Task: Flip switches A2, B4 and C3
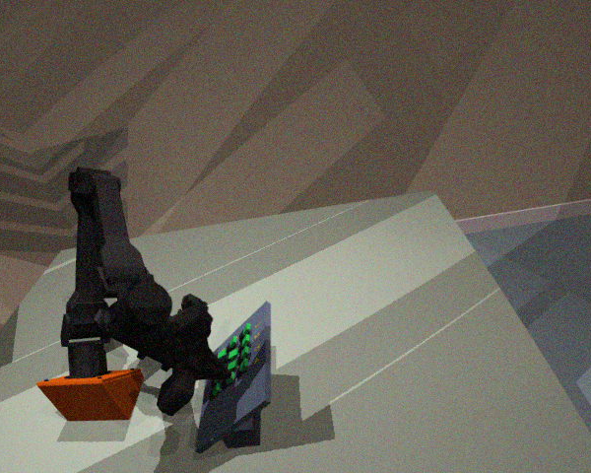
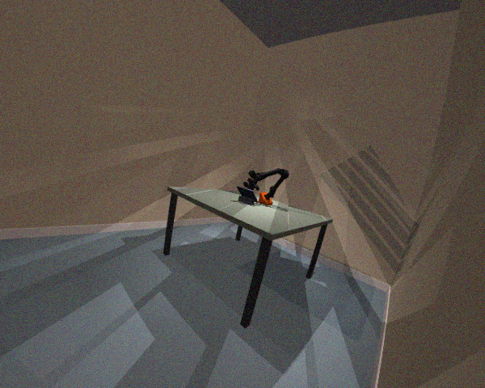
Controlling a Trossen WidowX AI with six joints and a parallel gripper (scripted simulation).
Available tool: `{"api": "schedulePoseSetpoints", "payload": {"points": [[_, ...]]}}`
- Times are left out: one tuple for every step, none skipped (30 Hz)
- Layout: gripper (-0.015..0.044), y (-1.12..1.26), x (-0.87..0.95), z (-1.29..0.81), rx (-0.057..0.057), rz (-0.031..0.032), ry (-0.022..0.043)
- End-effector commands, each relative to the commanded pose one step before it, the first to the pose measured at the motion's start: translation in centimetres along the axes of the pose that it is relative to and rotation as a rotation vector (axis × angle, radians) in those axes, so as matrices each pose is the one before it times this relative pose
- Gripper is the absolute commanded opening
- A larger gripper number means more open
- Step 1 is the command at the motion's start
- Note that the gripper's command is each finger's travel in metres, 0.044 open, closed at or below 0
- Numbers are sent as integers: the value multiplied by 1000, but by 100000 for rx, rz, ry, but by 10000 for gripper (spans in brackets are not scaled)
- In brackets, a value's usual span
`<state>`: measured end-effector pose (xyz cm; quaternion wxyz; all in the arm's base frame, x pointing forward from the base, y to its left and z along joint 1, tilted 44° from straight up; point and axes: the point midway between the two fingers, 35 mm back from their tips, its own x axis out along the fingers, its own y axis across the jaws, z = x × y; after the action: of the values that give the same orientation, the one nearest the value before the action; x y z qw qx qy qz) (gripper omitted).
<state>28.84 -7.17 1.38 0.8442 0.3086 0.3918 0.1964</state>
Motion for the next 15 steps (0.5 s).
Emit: {"api": "schedulePoseSetpoints", "payload": {"points": [[0, -75, 98, -139, 675, -250, 353], [0, 0, 13, 0, 0, 1, -1], [0, 0, 13, 0, 0, 1, -1], [0, 0, 13, 0, 0, 1, -1], [0, 0, 13, 0, 0, 1, -1], [0, 0, 13, 0, 0, 1, -1], [0, 0, 13, 0, 0, 1, -1], [0, 0, 13, 0, 0, 1, -1], [0, 0, 13, 0, 0, 1, -1], [0, 0, 13, 0, 0, 1, -1], [0, 0, 13, 0, 0, 1, -1], [0, 0, 13, 0, 0, 1, -1], [0, 33, -280, 98, -563, 183, -265], [0, -128, -624, -27, 48, -272, -22], [0, -156, -1053, -55, 98, -331, -117]]}}
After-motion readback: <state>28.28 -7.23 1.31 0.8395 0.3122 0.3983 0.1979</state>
